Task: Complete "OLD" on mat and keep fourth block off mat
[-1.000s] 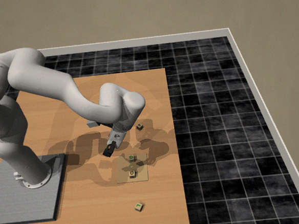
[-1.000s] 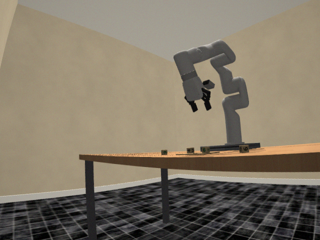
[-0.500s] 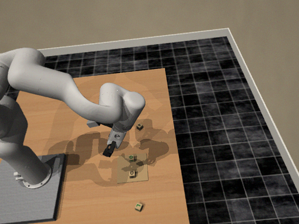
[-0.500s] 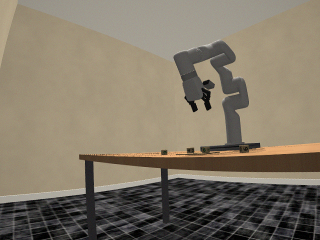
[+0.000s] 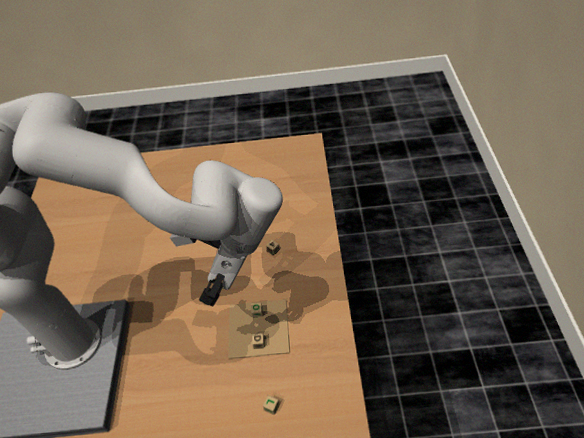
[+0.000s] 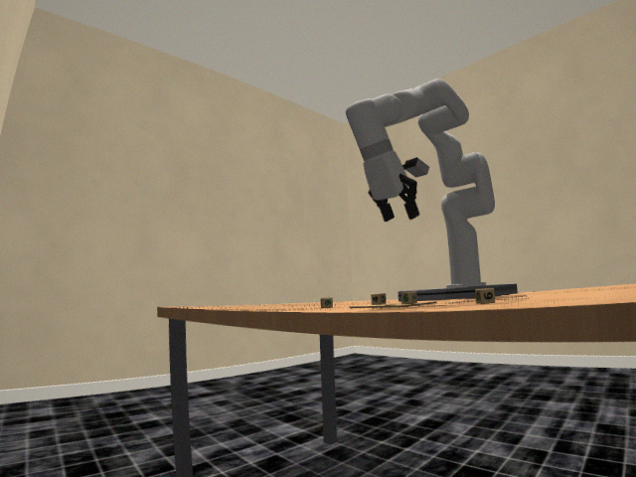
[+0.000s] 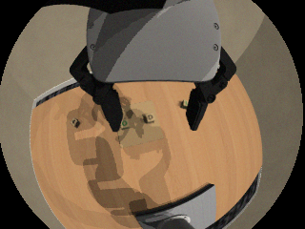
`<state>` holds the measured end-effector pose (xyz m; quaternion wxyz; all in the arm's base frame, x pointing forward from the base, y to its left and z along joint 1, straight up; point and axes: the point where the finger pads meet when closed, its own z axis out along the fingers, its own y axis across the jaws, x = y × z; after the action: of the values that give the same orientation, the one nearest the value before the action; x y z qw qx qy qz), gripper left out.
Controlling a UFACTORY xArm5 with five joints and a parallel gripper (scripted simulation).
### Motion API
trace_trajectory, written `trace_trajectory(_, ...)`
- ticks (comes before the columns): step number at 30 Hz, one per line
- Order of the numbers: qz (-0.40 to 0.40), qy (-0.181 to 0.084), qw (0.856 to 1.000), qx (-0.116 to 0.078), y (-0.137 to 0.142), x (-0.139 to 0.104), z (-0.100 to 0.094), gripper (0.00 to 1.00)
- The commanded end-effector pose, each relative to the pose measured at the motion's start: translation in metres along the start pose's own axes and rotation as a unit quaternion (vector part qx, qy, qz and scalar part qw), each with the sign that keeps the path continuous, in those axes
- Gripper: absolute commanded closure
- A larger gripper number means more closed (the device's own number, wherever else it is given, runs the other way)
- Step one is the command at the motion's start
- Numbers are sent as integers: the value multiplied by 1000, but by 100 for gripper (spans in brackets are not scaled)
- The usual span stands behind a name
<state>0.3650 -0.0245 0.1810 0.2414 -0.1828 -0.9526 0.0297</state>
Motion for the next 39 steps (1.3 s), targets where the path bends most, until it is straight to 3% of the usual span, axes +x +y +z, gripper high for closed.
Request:
trace_trajectory(1, 31, -7, 999, -2, 1, 0, -3, 0)
trace_trajectory(13, 212, -35, 977, -18, 4, 0, -12, 0)
trace_trajectory(15, 212, -35, 977, -18, 4, 0, -12, 0)
trace_trajectory(23, 342, -52, 937, -37, 7, 0, -19, 0)
trace_trajectory(30, 439, -61, 895, -54, 9, 1, -24, 0)
trace_trajectory(32, 439, -61, 895, -54, 9, 1, -24, 0)
trace_trajectory(34, 486, -65, 869, -65, 10, 1, -27, 0)
trace_trajectory(39, 544, -68, 833, -78, 11, 1, -31, 0)
